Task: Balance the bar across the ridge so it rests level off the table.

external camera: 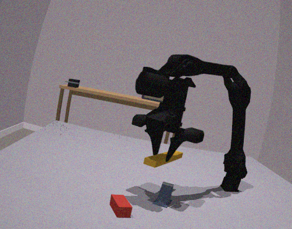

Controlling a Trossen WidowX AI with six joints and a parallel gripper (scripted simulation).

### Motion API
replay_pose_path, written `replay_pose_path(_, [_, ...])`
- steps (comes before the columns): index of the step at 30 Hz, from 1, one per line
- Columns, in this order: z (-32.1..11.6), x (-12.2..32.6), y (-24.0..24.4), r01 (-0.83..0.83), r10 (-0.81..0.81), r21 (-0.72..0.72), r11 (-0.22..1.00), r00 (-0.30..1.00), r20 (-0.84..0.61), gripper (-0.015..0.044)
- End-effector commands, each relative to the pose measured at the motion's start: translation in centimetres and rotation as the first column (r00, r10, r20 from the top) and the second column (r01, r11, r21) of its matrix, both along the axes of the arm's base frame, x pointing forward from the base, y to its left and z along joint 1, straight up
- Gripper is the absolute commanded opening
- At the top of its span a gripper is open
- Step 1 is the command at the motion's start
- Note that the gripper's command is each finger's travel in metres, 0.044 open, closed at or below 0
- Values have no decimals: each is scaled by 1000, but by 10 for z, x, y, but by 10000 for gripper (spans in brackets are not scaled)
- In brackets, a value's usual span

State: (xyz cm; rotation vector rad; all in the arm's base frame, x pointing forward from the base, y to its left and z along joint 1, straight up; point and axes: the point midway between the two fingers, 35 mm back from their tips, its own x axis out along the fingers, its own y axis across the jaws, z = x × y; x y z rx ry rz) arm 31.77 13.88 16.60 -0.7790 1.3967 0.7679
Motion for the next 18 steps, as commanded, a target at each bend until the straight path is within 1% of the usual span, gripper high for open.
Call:
replay_pose_path(1, [0,-3,15,-47,47,4,999,999,-2,0])
replay_pose_path(11, [1,-17,49,-146,146,4,989,989,-2,0])
replay_pose_path(18, [-3,-19,52,-153,153,4,988,988,-2,0])
